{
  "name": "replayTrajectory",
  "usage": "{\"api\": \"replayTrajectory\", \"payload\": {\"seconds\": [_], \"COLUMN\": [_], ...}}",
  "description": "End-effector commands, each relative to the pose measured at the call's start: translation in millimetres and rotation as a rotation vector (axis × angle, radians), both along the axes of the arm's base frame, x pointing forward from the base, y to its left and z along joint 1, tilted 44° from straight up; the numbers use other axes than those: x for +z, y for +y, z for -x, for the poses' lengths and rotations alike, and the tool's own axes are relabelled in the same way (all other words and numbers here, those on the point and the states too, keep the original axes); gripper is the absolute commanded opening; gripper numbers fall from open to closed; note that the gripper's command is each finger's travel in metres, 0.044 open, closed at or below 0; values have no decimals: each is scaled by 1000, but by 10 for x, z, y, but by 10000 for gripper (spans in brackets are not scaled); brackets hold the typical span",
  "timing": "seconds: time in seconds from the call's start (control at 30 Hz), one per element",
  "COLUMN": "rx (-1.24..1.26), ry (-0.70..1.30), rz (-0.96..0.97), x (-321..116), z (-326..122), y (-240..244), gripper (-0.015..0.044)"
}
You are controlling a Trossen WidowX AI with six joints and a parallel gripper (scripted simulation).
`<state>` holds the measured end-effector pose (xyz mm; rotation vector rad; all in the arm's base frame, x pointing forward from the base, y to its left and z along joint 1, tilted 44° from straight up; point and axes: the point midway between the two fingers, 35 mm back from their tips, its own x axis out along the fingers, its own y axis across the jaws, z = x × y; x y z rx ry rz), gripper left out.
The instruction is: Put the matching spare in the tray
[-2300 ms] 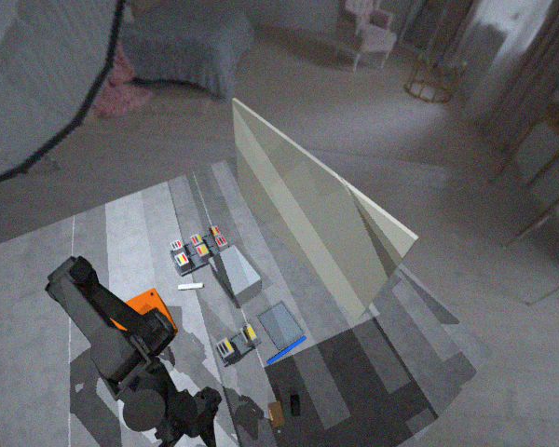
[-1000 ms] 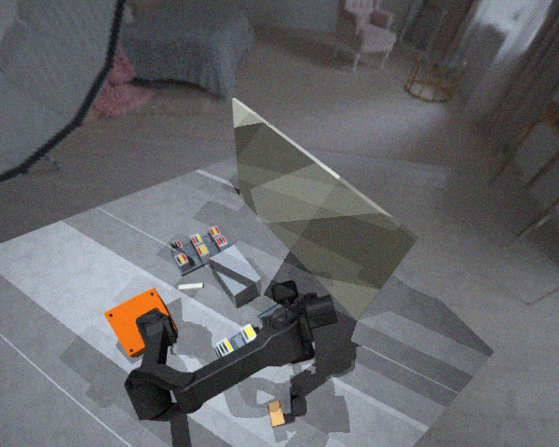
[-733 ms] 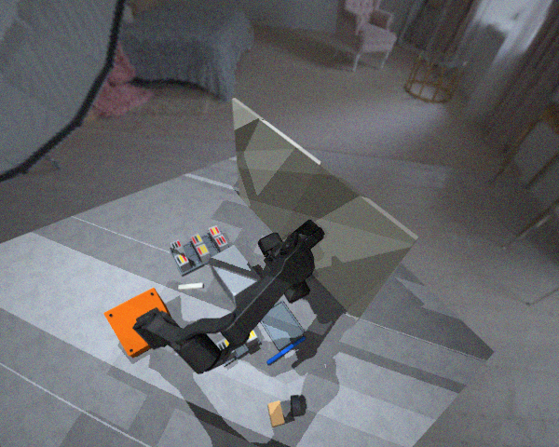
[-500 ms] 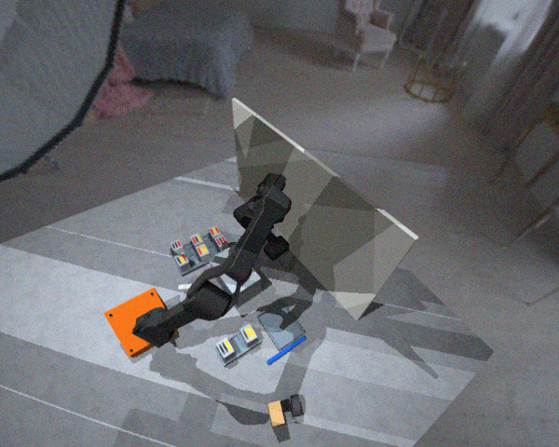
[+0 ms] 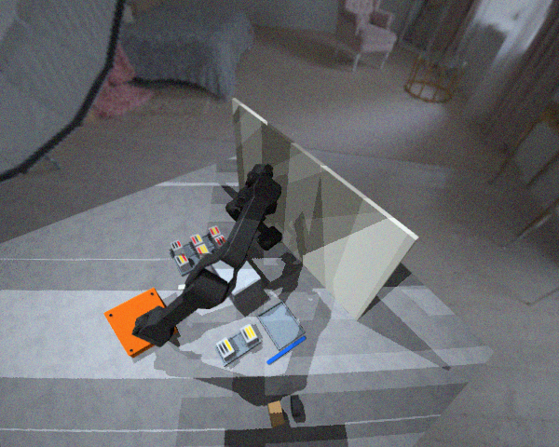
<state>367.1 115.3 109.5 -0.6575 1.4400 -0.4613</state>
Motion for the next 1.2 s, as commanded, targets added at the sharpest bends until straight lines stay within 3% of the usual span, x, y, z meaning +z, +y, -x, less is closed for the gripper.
{"api": "replayTrajectory", "payload": {"seconds": [0.0, 0.27, 0.57, 0.8, 0.97, 1.17], "rx": [-5, 33, 545, 948, 984, 984], "ry": [-3, 33, 527, 951, 992, 991], "rz": [4, 3, 23, 80, 87, 88], "x": [2, -79, -1123, -1860, -1922, -2215], "z": [0, 43, 923, 1928, 2028, 1922], "y": [-6, 75, 934, 1173, 1170, 931], "gripper": [440, 440, 440, 440, 440, 300]}}
